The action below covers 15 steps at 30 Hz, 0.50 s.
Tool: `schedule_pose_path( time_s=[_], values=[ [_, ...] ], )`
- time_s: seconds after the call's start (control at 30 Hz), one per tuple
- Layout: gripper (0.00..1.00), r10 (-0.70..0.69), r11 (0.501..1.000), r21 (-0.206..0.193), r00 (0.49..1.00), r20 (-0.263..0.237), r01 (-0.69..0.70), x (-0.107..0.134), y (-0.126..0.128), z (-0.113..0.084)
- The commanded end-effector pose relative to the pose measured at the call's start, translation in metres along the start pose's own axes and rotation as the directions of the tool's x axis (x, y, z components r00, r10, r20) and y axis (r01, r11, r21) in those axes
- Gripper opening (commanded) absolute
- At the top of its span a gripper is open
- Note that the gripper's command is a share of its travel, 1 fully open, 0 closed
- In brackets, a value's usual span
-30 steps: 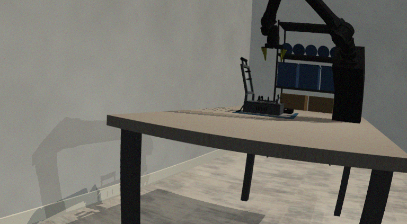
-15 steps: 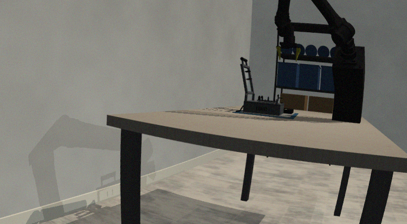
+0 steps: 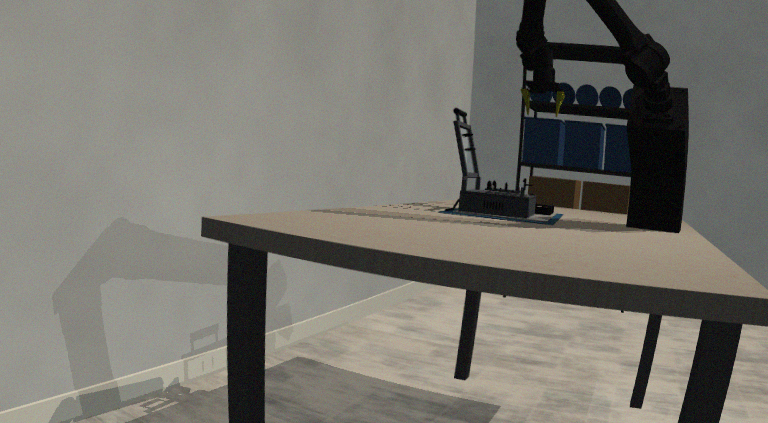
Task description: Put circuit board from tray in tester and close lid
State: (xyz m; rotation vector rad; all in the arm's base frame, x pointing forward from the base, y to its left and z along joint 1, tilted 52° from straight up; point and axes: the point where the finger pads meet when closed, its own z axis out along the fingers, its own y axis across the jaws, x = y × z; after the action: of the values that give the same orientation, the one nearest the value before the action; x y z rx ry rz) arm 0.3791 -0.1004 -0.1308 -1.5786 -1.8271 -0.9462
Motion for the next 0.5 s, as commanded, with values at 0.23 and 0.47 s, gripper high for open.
schedule_pose_path(
  time_s=[0.23, 0.47],
  values=[
    [0.92, -0.037, 0.998, -0.055, 0.998, 0.057, 0.04, -0.011, 0.0262, -0.0328],
    [0.92, -0.036, 0.998, -0.057, 0.998, 0.057, 0.039, -0.0117, 0.026, -0.0337]
  ],
)
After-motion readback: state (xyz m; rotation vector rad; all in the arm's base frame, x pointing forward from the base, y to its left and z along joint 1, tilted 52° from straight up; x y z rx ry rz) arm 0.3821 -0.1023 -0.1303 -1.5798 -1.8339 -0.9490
